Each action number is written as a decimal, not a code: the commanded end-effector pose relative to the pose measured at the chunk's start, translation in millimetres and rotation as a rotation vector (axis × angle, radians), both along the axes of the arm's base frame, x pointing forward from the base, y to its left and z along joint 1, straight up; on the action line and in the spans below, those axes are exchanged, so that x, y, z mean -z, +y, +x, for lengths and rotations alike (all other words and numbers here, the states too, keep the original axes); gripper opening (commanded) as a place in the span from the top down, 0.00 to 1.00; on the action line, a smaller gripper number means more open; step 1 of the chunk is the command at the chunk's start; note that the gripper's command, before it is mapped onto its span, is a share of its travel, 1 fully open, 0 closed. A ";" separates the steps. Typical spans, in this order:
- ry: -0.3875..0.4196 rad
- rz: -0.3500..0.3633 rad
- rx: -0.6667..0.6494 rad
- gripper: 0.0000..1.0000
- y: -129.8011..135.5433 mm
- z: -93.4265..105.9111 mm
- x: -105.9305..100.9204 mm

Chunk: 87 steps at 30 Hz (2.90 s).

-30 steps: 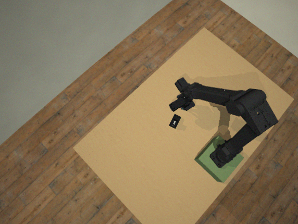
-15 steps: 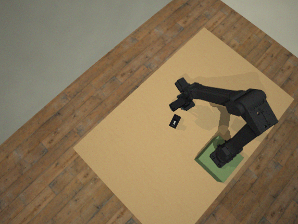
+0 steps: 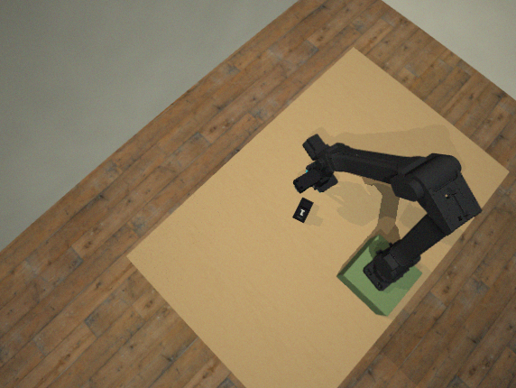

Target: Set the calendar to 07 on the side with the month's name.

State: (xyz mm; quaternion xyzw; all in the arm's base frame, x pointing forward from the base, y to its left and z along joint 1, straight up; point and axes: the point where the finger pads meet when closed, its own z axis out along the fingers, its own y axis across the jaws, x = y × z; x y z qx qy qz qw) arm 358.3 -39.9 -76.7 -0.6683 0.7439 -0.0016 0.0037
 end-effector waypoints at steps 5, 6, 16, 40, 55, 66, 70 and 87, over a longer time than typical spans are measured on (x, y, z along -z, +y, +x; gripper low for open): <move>0.002 0.001 -0.019 0.54 3.3 1.4 4.6; 0.006 0.002 -0.019 0.54 3.4 0.6 4.0; -0.050 -0.005 -0.019 0.54 0.7 23.1 -37.6; -0.031 -0.003 -0.017 0.00 0.0 20.3 -101.3; -0.039 -0.003 -0.017 0.00 -0.2 22.1 -101.4; -0.036 0.000 0.110 0.00 -0.4 21.4 -97.6; -0.038 0.003 0.299 0.00 -1.0 20.2 -94.6; -0.018 0.010 0.806 0.00 -1.3 10.7 -86.3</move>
